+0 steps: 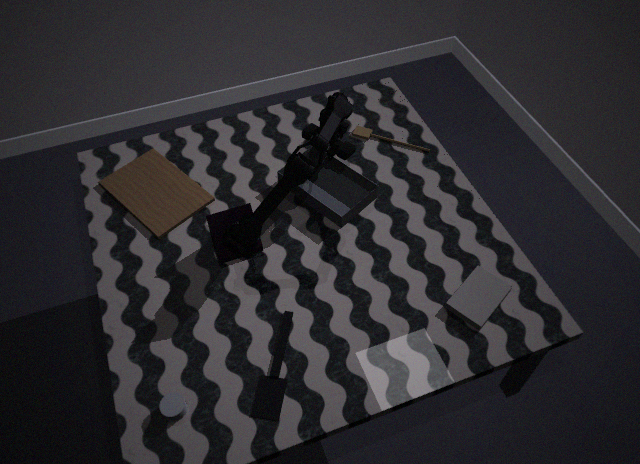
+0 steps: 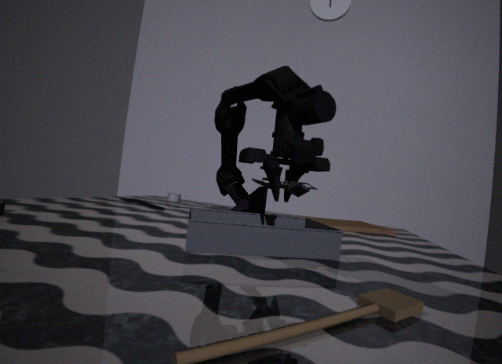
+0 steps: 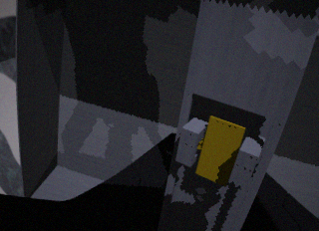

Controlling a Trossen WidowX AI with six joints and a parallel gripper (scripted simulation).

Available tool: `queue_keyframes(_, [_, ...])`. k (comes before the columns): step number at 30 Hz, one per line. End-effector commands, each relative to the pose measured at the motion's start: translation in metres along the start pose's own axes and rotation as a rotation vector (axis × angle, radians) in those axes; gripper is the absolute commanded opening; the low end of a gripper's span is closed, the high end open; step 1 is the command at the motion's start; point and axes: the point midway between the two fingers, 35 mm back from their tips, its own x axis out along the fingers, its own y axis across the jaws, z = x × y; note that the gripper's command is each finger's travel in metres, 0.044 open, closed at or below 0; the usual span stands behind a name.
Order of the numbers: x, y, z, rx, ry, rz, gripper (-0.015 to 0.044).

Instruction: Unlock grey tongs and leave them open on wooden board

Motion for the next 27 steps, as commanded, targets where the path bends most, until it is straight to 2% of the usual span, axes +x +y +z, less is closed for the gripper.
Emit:
queue_keyframes(1, [0.000,0.001,0.000,-0.002,0.000,0.000,-0.0150])
queue_keyframes(7, [-0.003,0.029,-0.001,-0.053,-0.014,0.010,-0.0150])
queue_keyframes(27, [-0.005,0.207,-0.048,-0.407,-0.064,0.052,-0.0150])
